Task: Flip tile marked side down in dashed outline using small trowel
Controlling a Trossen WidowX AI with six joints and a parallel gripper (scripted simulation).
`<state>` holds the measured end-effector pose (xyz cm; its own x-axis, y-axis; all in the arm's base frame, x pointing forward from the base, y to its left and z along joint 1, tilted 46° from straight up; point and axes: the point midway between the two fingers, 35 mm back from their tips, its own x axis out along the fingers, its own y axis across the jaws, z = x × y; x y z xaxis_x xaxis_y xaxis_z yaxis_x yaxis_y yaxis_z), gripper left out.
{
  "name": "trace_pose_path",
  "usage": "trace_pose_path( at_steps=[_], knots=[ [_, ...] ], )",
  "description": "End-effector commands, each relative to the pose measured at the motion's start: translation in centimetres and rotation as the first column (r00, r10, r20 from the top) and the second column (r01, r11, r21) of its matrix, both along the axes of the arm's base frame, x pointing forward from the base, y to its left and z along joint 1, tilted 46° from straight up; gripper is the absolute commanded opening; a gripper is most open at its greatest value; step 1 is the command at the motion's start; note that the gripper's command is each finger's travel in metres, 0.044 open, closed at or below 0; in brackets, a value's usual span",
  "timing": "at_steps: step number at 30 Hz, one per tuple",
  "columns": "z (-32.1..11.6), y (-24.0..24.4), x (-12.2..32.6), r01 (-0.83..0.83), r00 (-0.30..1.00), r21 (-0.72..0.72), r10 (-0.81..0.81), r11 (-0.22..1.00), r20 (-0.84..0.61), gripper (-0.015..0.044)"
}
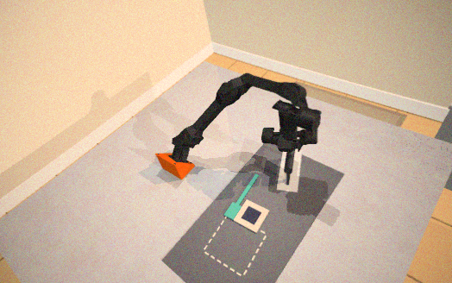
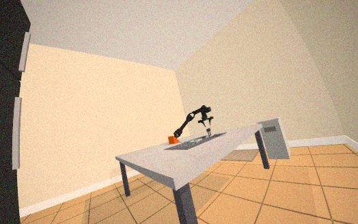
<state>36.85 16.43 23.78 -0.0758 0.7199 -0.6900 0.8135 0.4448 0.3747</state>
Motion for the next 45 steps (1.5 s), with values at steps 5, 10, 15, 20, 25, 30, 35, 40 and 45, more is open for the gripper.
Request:
trace_pose_path(
  at_steps=[5,10,15,20,25,30,35,40,45],
  knots=[
    [-0.1,0.1,0.0,-0.022,1.000,-0.002,0.023,1.000,0.022,0.0270],
    [-0.7,0.6,0.0,-0.021,1.000,-0.004,0.021,1.000,0.006,0.0270],
    [-1.2,1.2,-0.1,-0.019,1.000,-0.006,0.019,1.000,-0.011,0.0270],
    [-1.8,1.8,-0.2,-0.017,0.999,-0.008,0.017,1.000,-0.027,0.0270],
    [-2.3,2.3,-0.3,-0.016,0.999,-0.010,0.015,1.000,-0.044,0.0270],
    [-2.9,2.9,-0.4,-0.014,0.998,-0.013,0.013,1.000,-0.060,0.0270],
    [-3.3,3.3,-0.6,-0.013,0.997,-0.015,0.012,1.000,-0.072,0.0270],
    [-3.3,3.3,-0.6,-0.013,0.997,-0.015,0.012,1.000,-0.072,0.0139],
    [-3.3,3.3,-0.6,-0.013,0.997,-0.015,0.012,1.000,-0.072,0.0130]
  ],
)
